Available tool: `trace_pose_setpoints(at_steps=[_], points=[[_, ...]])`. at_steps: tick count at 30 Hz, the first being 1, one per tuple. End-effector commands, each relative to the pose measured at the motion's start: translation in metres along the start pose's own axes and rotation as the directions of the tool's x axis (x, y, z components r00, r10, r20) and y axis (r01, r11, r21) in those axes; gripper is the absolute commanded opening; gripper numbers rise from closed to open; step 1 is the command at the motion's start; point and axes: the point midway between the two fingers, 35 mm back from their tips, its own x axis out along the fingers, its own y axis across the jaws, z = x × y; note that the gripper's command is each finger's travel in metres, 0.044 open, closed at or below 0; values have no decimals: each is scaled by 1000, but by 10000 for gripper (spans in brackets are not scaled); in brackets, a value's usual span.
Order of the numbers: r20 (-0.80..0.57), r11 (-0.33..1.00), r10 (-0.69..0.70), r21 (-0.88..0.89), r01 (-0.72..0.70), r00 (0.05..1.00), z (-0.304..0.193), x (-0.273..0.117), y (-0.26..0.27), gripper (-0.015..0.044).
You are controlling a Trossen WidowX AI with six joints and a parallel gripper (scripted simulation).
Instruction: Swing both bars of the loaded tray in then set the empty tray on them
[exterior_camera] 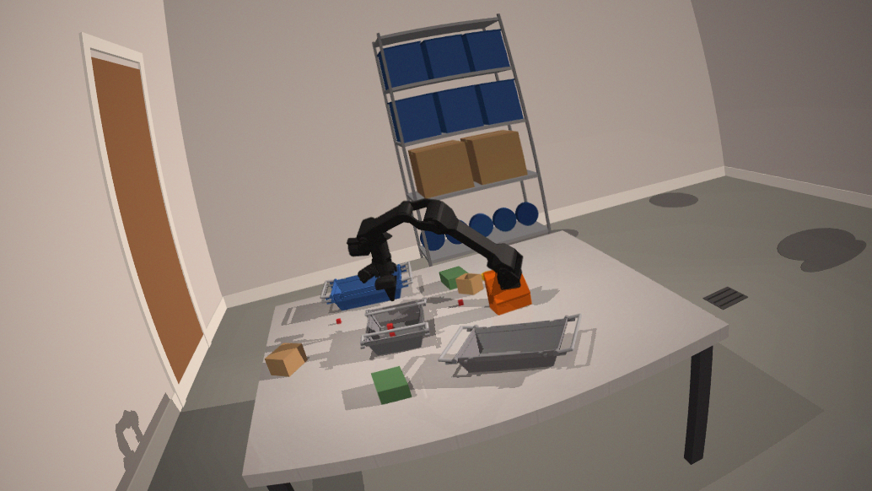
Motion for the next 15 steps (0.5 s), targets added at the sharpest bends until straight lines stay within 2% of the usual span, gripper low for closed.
trace_pose_setpoints(at_steps=[1, 11, 15], points=[[0, 1000, 0, 0, 0, 1000, 0, 0, 0, 0], [0, 1000, 0, 0, 0, 1000, 0, 0, 0, 0], [0, 1000, 0, 0, 0, 1000, 0, 0, 0, 105]])
